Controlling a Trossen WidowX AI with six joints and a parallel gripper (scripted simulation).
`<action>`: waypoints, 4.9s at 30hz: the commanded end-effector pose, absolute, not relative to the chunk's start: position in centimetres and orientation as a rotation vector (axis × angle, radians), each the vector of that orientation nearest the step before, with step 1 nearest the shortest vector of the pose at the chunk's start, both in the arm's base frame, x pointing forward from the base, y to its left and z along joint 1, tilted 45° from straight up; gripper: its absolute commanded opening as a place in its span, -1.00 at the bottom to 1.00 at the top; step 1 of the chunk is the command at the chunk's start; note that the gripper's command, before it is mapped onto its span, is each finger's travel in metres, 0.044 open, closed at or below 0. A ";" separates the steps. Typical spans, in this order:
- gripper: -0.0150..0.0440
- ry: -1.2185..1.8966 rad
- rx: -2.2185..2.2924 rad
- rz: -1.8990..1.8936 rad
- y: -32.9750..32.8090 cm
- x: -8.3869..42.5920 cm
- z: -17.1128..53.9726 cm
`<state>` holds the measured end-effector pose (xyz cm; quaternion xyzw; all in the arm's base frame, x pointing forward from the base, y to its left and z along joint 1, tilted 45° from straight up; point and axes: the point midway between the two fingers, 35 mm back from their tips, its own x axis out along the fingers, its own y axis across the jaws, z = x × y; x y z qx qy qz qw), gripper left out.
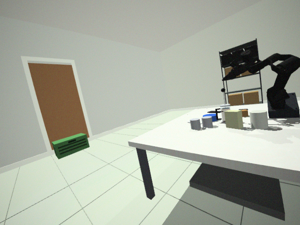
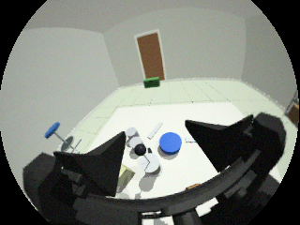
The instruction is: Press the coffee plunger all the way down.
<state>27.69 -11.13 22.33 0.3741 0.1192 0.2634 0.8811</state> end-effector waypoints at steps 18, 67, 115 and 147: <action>1.00 0.370 0.626 0.647 -5.2 24.5 21.1; 1.00 0.373 0.635 0.646 -2.5 27.5 20.7; -0.09 0.388 0.625 0.643 -0.1 28.0 17.7; -0.09 0.369 0.636 0.646 3.7 28.5 14.7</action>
